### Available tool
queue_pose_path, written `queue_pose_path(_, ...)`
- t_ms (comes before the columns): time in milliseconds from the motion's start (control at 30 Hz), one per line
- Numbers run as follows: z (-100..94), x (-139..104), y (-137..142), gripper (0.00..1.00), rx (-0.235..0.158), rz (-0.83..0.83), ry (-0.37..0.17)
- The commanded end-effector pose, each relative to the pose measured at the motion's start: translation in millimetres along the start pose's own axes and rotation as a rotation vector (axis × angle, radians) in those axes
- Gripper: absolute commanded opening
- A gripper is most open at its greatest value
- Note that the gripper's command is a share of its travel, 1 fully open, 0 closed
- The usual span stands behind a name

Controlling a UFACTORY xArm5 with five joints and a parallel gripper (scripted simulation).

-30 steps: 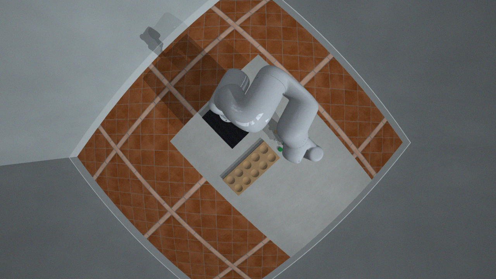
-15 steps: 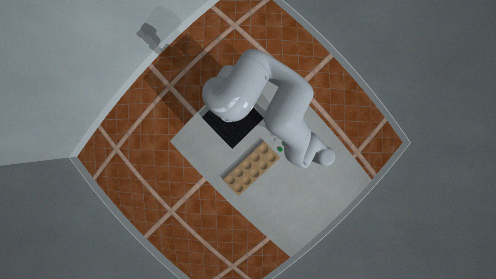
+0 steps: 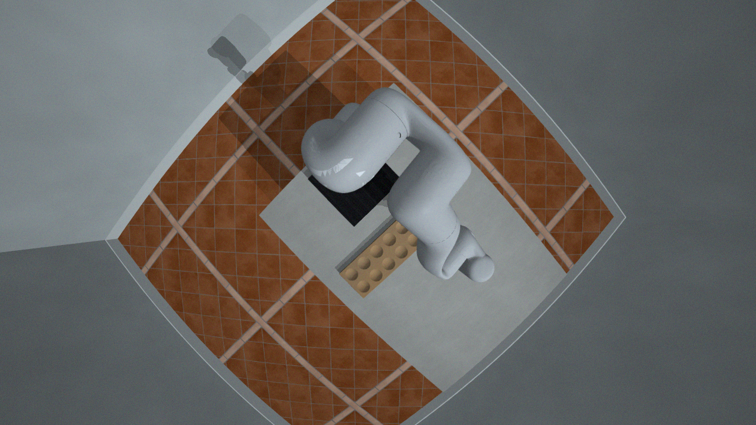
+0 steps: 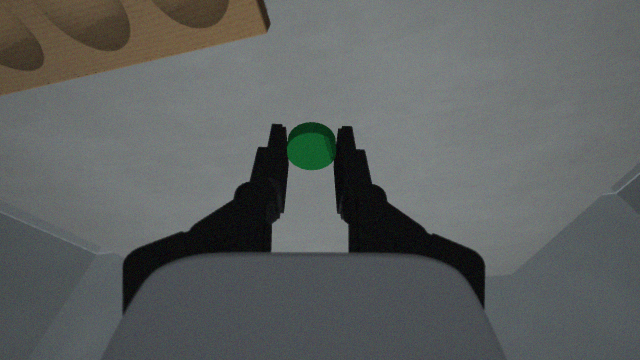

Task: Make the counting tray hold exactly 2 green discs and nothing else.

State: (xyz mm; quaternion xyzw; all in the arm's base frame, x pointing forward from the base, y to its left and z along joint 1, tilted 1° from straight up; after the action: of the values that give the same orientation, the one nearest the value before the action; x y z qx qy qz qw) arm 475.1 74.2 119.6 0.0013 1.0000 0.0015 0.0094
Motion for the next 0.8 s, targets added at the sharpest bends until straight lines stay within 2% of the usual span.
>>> queue_pose_path(0,-2.2,-10,-41,0.0,0.001,-0.003,-0.003)
queue_pose_path(67,-2.2,-10,-41,0.0,0.001,-0.003,-0.003)
queue_pose_path(100,-2.6,-11,-62,0.0,0.002,-0.003,-0.002)
queue_pose_path(567,-4.4,-8,-159,0.0,0.006,-0.003,0.001)
queue_pose_path(633,-4.4,-8,-159,0.0,0.006,-0.003,0.001)
queue_pose_path(667,-4.8,-5,-180,0.0,0.007,-0.003,0.002)
queue_pose_path(767,-5.2,-2,-197,0.0,0.007,-0.003,0.002)
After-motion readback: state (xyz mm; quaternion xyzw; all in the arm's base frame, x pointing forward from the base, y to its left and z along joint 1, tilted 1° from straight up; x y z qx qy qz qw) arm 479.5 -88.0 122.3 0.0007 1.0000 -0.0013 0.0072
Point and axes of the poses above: the point where the finger pads meet when closed, its own z axis out along the fingers, its own y axis across the jaws, x = y × z, the point moved 2 cm from there along -z, back along the fingers, and after that the axes turned 13 degrees about -z, right-handed, at the moved point
